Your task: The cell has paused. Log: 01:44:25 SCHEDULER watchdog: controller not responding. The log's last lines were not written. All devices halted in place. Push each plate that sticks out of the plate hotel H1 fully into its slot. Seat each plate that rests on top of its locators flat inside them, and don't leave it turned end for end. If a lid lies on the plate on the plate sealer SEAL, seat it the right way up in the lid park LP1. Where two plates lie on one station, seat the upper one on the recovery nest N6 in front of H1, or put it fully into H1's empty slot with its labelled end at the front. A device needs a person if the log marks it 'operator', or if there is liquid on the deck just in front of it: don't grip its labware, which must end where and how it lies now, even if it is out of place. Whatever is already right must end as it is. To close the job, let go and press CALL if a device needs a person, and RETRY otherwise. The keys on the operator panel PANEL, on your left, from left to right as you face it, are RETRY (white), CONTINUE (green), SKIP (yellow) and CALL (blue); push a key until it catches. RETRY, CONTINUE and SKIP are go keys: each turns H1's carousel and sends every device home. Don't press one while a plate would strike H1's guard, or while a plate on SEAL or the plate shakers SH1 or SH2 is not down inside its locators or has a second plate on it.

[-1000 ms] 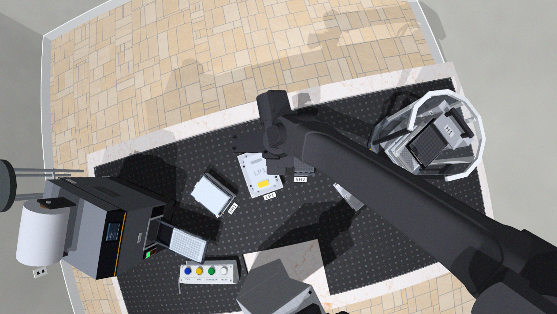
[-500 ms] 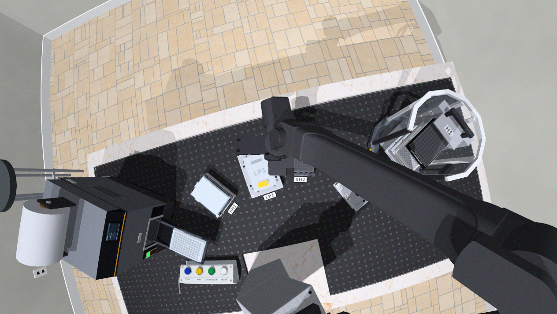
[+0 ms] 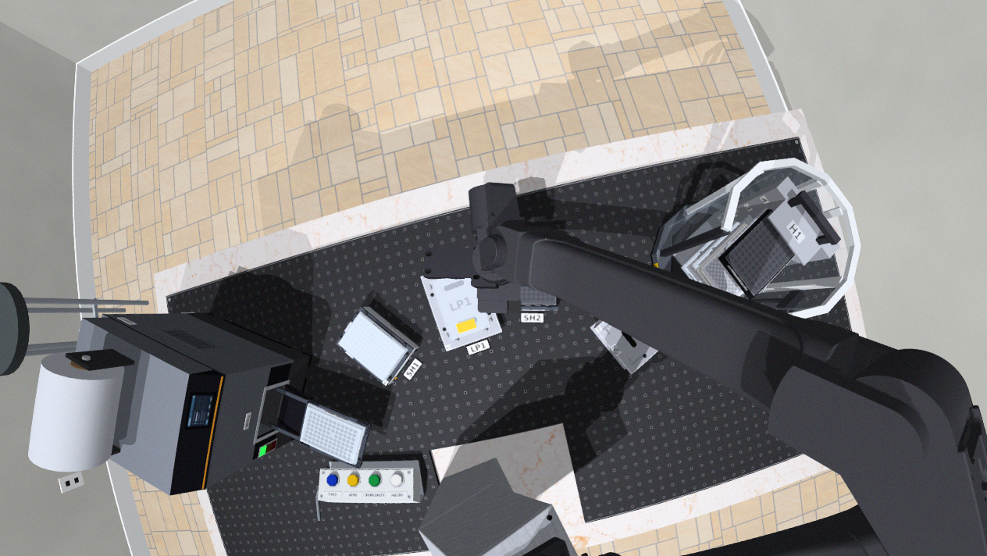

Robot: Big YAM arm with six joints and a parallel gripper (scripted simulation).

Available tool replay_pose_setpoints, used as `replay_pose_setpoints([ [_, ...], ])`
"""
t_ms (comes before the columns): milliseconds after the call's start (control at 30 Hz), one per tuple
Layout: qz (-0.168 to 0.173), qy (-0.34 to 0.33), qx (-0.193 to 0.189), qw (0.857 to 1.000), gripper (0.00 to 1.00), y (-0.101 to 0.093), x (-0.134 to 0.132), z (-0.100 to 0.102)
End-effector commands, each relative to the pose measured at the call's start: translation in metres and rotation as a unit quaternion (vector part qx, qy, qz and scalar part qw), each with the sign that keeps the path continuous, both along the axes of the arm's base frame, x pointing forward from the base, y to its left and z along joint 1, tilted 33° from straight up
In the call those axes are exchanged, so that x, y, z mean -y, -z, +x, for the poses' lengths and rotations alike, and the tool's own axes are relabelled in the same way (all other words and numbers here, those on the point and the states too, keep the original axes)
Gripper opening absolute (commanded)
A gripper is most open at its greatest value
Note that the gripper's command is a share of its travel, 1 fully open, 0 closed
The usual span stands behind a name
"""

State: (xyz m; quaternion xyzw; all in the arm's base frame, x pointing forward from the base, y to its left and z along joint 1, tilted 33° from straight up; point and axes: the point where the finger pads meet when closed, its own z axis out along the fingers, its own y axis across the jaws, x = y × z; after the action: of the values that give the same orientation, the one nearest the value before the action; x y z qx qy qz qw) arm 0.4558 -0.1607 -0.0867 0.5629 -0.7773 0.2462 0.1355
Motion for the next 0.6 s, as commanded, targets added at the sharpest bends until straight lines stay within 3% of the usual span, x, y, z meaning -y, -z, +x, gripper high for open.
replay_pose_setpoints([
  [0, -0.005, -0.001, 0.033, 0.999, 1.0, -0.023, 0.012, 0.023],
  [33, -0.002, -0.005, 0.013, 1.0, 1.0, -0.01, 0.002, 0.012],
  [567, -0.002, -0.005, 0.013, 1.0, 1.0, -0.01, 0.002, 0.012],
])
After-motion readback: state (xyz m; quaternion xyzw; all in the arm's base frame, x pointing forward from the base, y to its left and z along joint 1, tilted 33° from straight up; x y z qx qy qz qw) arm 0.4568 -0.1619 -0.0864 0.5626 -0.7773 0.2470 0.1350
